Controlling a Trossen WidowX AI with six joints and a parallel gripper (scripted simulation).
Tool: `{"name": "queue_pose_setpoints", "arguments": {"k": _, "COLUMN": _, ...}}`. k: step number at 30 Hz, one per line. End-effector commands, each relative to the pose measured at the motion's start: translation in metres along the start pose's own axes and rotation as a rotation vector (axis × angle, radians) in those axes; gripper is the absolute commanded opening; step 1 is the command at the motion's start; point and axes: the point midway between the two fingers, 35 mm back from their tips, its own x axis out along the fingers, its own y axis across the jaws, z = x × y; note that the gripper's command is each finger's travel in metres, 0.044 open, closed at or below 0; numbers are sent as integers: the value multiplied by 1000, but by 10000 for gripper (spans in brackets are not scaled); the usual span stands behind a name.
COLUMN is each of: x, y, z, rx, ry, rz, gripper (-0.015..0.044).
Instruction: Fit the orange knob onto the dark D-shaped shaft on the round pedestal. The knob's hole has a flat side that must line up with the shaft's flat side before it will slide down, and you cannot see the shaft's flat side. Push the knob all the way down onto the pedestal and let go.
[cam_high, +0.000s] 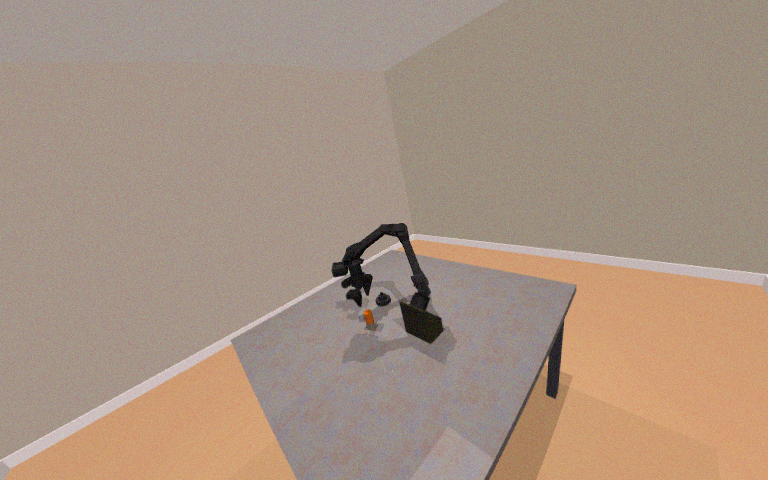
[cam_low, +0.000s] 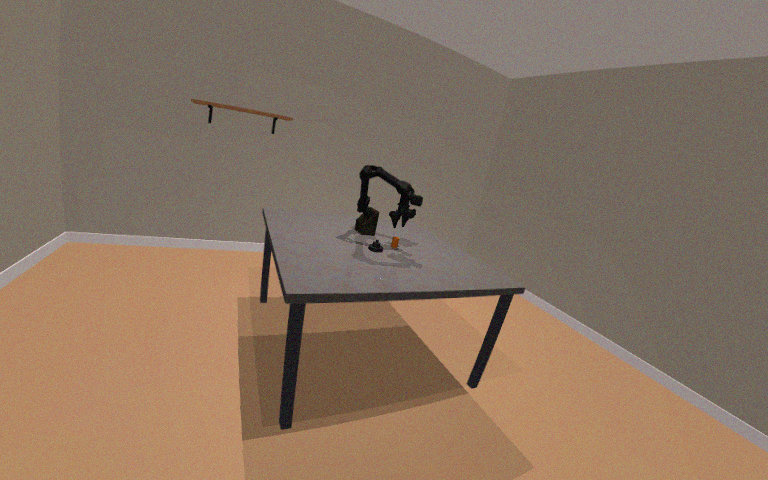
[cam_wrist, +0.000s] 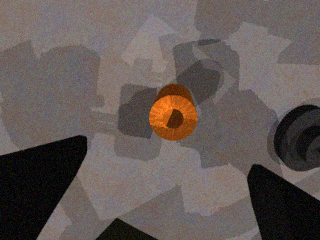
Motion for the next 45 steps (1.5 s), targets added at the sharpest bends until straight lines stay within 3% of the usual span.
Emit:
{"name": "queue_pose_setpoints", "arguments": {"k": 1, "x": 0, "y": -1, "z": 0, "rx": 479, "ry": 0, "rz": -6, "gripper": 440}}
{"name": "queue_pose_setpoints", "arguments": {"k": 12, "x": 0, "y": -1, "z": 0, "rx": 495, "ry": 0, "rz": -6, "gripper": 440}}
{"name": "queue_pose_setpoints", "arguments": {"k": 17, "x": 35, "y": -1, "z": 0, "rx": 495, "ry": 0, "rz": -7, "gripper": 440}}
{"name": "queue_pose_setpoints", "arguments": {"k": 45, "x": 79, "y": -2, "z": 1, "rx": 495, "ry": -1, "rz": -7, "gripper": 440}}
